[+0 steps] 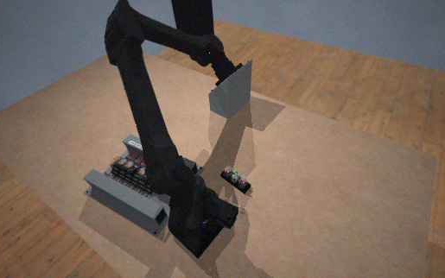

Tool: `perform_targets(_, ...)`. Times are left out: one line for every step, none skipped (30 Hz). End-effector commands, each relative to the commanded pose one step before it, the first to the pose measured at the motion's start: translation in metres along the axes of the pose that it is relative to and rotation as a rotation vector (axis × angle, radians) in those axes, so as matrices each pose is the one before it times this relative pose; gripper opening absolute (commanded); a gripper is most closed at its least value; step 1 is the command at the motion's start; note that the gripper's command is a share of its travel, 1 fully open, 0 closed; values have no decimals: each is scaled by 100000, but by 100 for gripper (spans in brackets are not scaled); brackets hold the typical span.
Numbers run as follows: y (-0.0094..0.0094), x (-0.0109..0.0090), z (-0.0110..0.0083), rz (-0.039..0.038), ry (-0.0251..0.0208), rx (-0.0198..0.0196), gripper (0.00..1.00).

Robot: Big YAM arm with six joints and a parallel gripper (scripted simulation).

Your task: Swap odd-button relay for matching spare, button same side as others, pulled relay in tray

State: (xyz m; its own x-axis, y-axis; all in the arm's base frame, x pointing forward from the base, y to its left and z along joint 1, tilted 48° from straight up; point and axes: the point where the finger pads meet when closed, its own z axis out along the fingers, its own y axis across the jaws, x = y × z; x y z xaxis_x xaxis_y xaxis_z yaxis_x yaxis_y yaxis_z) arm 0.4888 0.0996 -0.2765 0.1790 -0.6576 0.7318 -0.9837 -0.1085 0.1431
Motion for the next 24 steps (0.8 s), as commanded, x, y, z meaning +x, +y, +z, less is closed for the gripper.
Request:
perform_targets(-2130, -103, -3261, 2288, -1736, 5093, 59)
perform_targets(-62, 50, -65, 159, -58, 33, 59)
perform_targets(-70, 66, -74, 198, -66, 41, 59)
perform_targets(-70, 69, -82, 206, -66, 50, 59)
perform_targets(-59, 53, -83, 171, -55, 54, 59)
perform_targets(-48, 30, -94, 118, -44, 75, 59)
perform_targets(-37, 3, -111, 58, -33, 108, 59)
perform_targets(-27, -21, -126, 2, -24, 139, 59)
perform_targets(-22, -27, -125, -21, -19, 136, 59)
perform_targets(-19, -23, -114, -23, -16, 116, 59)
perform_targets(-16, -20, -105, -25, -14, 99, 59)
perform_targets(9, -38, -64, -73, 12, 36, 59)
perform_targets(34, -56, -26, -119, 36, -24, 59)
perform_targets(0, 0, 0, 0, 0, 0, 59)
perform_targets(0, 0, 0, 0, 0, 0, 59)
perform_targets(102, -21, 222, -150, 105, -440, 59)
perform_targets(81, 9, 207, -55, 77, -427, 59)
perform_targets(55, 31, 165, 27, 46, -365, 59)
perform_targets(32, 31, 101, 59, 25, -259, 59)
perform_targets(16, 17, 33, 57, 10, -143, 59)
perform_targets(3, 4, -25, 46, -6, -45, 59)
perform_targets(-8, -7, -74, 27, -17, 38, 59)
perform_targets(-18, -14, -115, 11, -21, 111, 59)
perform_targets(-26, -21, -149, -3, -26, 173, 59)
